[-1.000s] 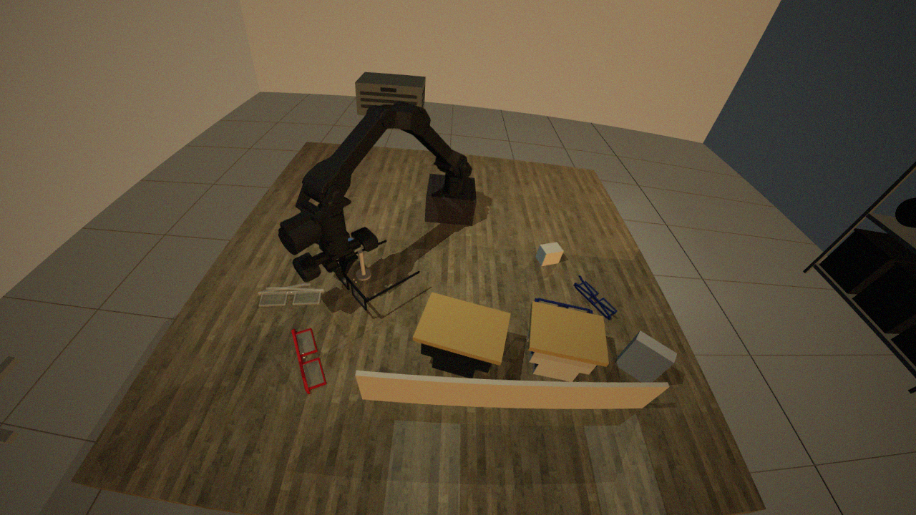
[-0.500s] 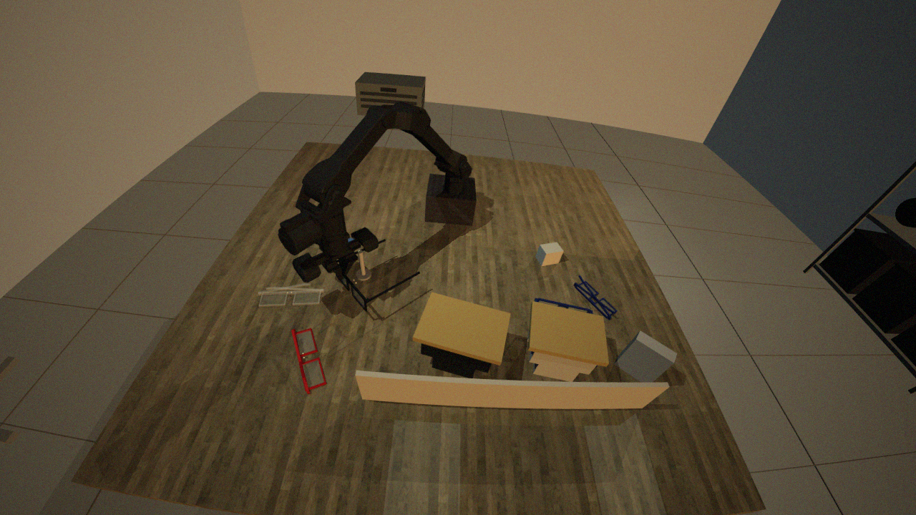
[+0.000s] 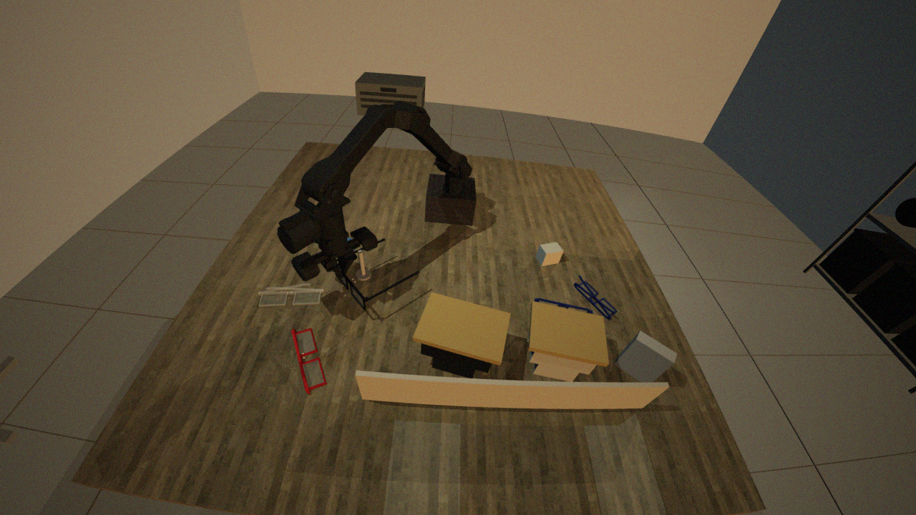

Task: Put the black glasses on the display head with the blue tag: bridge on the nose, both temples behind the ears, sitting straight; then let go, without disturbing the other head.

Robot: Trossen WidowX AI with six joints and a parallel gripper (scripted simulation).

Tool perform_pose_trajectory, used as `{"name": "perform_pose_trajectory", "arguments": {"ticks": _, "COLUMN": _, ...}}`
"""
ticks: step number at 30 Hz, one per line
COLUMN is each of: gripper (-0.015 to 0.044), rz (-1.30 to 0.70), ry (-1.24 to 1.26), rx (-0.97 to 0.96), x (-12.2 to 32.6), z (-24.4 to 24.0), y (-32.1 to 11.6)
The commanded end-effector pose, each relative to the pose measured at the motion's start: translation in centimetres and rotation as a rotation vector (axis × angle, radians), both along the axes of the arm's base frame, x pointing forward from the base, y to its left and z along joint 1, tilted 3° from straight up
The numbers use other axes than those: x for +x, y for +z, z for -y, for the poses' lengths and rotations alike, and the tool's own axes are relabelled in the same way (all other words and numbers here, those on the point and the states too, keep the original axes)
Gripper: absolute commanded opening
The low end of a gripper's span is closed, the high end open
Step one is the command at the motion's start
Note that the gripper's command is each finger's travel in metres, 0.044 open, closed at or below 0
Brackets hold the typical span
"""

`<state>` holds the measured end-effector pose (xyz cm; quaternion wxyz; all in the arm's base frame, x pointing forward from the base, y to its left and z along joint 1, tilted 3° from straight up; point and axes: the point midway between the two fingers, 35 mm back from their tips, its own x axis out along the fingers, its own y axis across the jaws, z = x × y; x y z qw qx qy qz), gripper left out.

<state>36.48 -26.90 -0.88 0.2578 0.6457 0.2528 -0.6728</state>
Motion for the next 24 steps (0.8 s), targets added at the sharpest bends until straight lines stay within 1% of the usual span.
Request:
{"name": "perform_pose_trajectory", "arguments": {"ticks": 1, "gripper": 0.0, "rz": 0.004, "ry": 0.003, "rx": 0.001, "x": -0.3, "z": 0.3, "y": 0.1}}
{"name": "perform_pose_trajectory", "arguments": {"ticks": 6, "gripper": 0.0, "rz": 0.004, "ry": 0.003, "rx": 0.001, "x": -0.3, "z": 0.4, "y": 1.1}}
{"name": "perform_pose_trajectory", "arguments": {"ticks": 14, "gripper": 0.0, "rz": 0.004, "ry": 0.003, "rx": 0.001, "x": -0.5, "z": 0.5, "y": 6.0}}
{"name": "perform_pose_trajectory", "arguments": {"ticks": 20, "gripper": 0.0, "rz": 0.004, "ry": 0.003, "rx": 0.001, "x": -0.5, "z": 0.3, "y": 6.1}}
{"name": "perform_pose_trajectory", "arguments": {"ticks": 24, "gripper": 0.0, "rz": 0.004, "ry": 0.003, "rx": 0.002, "x": -0.5, "z": -0.8, "y": 6.3}}
